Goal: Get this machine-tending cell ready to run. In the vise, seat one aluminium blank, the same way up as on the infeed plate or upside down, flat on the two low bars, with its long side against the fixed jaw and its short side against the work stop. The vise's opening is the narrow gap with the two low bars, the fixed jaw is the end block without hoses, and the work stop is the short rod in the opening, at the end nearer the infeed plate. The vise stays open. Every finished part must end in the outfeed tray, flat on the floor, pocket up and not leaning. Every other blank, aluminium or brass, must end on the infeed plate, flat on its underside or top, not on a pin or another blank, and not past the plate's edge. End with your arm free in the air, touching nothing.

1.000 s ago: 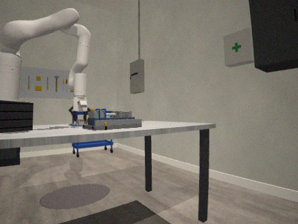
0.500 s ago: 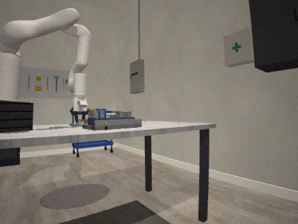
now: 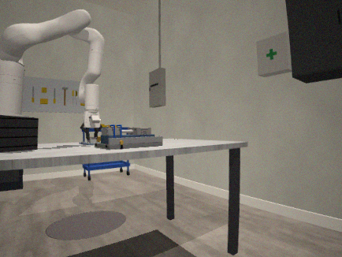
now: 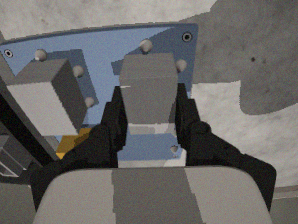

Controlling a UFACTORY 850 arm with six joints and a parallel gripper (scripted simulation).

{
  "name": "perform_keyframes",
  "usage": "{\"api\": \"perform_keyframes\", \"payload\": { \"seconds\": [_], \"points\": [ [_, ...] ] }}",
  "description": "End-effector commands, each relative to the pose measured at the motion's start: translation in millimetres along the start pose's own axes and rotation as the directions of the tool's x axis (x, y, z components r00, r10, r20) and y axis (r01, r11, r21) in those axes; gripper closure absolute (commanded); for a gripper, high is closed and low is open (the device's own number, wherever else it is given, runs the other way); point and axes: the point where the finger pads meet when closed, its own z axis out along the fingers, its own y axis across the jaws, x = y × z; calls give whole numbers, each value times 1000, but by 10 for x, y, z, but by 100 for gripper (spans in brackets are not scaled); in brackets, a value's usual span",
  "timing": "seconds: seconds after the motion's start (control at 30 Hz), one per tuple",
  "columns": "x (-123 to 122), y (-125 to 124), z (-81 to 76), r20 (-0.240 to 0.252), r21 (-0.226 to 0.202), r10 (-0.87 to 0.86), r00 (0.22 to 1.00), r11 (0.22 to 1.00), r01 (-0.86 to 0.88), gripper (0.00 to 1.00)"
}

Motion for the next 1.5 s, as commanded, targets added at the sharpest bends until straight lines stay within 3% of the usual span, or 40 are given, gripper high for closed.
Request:
{"api": "perform_keyframes", "payload": {
  "seconds": [0.0, 0.97, 1.17, 1.47],
  "points": [
    [-2, -8, -4, 0, 1, 0, 1000, 1000, 0, 100],
    [-1, -7, -64, 0, 2, 0, 1000, 1000, 0, 100],
    [-1, -6, -257, -1, 2, 0, 1000, 1000, 0, 100],
    [-6, 10, -738, -6, 4, 0, 1000, 1000, 0, 100]
  ]
}}
